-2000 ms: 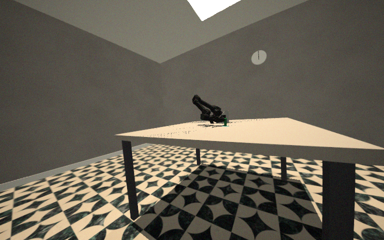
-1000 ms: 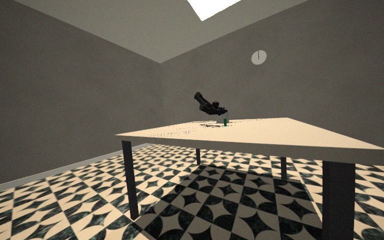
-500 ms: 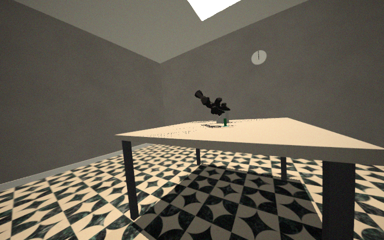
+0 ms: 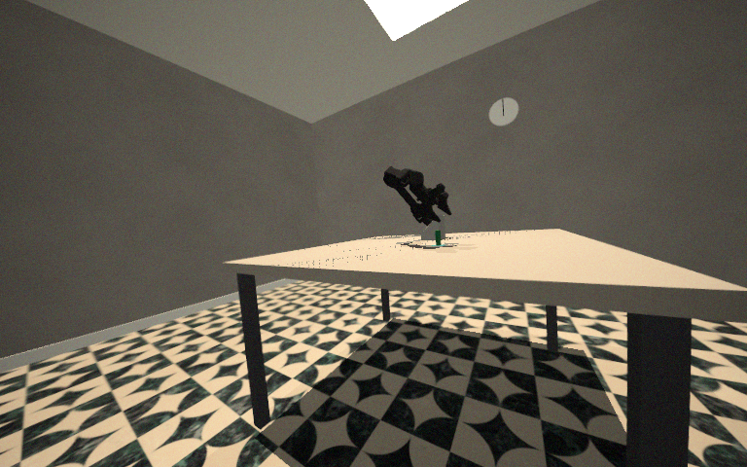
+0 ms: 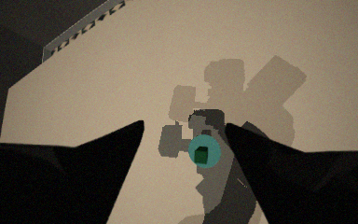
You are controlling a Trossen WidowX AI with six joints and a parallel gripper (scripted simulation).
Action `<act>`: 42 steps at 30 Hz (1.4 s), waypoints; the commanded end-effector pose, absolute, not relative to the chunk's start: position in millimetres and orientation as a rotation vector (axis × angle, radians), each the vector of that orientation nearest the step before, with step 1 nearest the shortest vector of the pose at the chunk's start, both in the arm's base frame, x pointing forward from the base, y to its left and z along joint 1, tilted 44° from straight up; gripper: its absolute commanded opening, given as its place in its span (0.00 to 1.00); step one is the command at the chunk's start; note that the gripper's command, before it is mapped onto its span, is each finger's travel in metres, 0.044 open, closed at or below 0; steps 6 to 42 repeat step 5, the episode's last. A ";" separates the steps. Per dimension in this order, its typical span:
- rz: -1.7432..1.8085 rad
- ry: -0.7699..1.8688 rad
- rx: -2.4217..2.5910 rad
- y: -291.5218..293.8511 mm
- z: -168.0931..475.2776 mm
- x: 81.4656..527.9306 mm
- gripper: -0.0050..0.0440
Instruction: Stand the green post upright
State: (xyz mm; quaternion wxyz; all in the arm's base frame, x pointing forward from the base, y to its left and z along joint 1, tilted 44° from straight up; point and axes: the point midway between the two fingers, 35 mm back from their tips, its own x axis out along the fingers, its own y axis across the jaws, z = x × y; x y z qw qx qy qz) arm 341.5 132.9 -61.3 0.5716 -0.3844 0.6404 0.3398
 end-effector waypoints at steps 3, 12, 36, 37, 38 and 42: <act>0.658 1.656 -1.063 141.1 -51.9 339.8 0.92; 0.605 1.696 -1.128 143.9 -46.1 339.3 0.92; 0.605 1.696 -1.128 143.9 -46.1 339.3 0.92; 0.605 1.696 -1.128 143.9 -46.1 339.3 0.92; 0.605 1.696 -1.128 143.9 -46.1 339.3 0.92; 0.605 1.696 -1.128 143.9 -46.1 339.3 0.92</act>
